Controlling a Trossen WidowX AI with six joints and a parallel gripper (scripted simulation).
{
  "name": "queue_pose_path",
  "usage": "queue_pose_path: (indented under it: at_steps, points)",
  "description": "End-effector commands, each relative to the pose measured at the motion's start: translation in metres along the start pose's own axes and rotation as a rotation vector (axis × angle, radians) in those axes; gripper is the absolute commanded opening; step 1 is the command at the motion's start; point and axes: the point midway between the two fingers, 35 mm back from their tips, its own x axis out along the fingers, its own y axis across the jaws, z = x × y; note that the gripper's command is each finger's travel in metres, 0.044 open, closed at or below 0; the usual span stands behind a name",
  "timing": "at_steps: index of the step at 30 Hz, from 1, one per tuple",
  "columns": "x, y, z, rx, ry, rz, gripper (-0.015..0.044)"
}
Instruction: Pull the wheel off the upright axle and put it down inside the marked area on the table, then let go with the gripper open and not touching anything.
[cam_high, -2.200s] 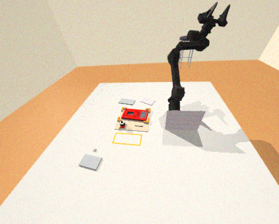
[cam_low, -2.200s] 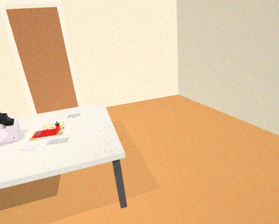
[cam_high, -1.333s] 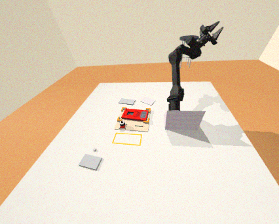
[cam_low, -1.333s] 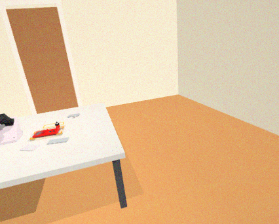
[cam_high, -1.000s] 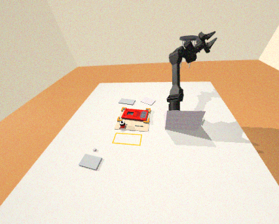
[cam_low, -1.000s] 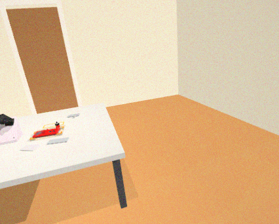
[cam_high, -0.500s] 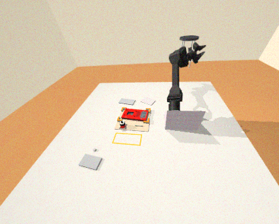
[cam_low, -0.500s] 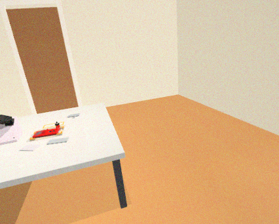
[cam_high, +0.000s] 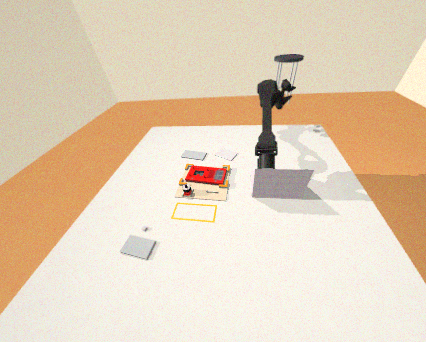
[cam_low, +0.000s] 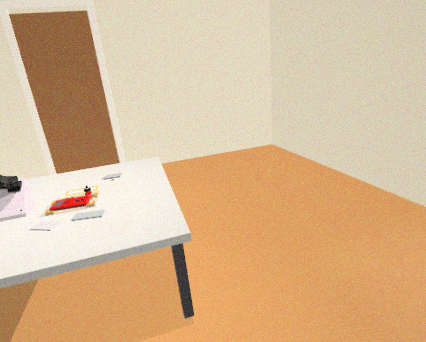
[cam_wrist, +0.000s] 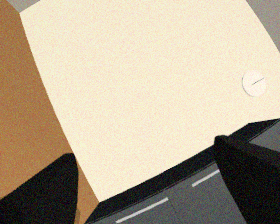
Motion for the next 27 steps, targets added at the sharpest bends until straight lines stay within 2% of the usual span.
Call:
queue_pose_path:
  at_steps: [1,14,21,27]
  points:
    - [-0.018,0.028,0.005,0.001,-0.020,0.090,0.0300]
    - [-0.097,0.101,0.031,0.031,-0.092,0.380,0.0300]
    - [-0.088,0.092,0.040,0.108,-0.122,0.393,0.0300]
    - [-0.136,0.125,0.048,0.126,-0.127,0.543,0.0300]
